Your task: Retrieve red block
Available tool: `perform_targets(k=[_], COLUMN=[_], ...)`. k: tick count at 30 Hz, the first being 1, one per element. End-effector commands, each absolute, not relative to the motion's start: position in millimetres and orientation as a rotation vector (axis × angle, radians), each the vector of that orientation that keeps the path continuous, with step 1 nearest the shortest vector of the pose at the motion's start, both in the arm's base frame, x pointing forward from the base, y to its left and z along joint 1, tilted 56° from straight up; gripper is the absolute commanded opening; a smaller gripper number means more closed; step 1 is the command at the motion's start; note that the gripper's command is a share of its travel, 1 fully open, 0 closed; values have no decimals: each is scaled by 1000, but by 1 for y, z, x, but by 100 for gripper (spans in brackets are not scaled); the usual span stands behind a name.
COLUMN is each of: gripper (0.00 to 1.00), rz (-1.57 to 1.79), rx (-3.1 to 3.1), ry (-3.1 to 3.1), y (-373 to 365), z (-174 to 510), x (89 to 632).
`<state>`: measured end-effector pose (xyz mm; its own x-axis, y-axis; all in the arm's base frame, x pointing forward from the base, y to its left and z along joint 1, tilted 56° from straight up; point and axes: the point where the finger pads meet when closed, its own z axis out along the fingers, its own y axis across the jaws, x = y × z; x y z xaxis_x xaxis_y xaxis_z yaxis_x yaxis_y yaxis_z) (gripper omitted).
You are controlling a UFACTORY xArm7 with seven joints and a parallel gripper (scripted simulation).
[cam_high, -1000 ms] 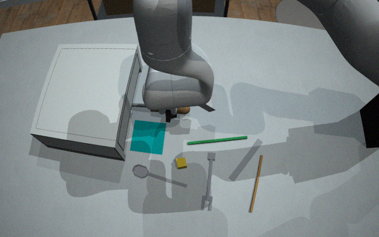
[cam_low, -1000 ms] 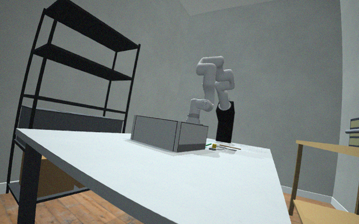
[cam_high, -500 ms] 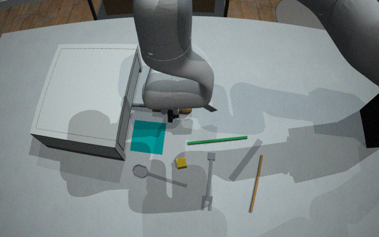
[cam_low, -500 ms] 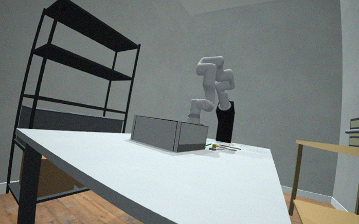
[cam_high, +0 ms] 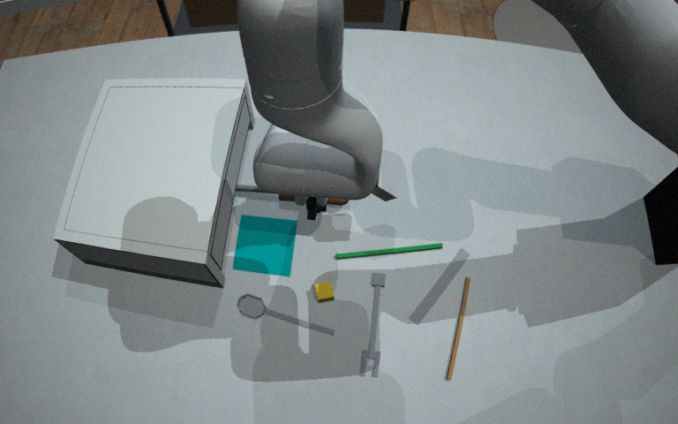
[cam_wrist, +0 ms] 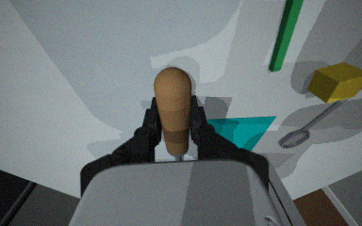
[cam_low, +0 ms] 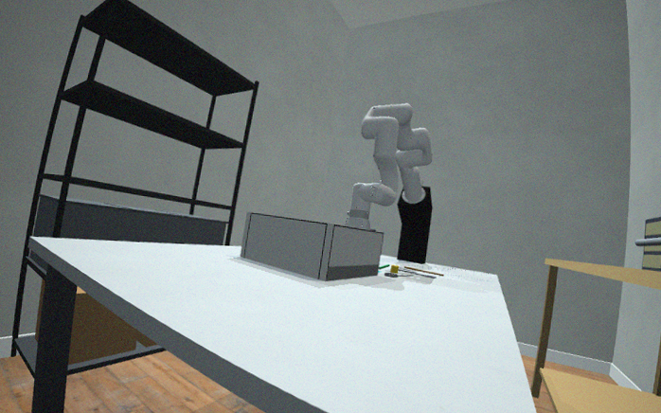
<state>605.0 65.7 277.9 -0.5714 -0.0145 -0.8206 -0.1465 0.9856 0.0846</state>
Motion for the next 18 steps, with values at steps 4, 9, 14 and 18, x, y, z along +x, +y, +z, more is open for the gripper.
perform_targets(k=[4, 9, 14, 18], gripper=[0, 0, 0, 0], rz=[176, 176, 176, 176], rx=[-111, -111, -111, -111], ry=[2168, 2168, 2168, 2168], y=[65, 65, 65, 65], z=[273, 267, 264, 259], x=[601, 597, 595, 591])
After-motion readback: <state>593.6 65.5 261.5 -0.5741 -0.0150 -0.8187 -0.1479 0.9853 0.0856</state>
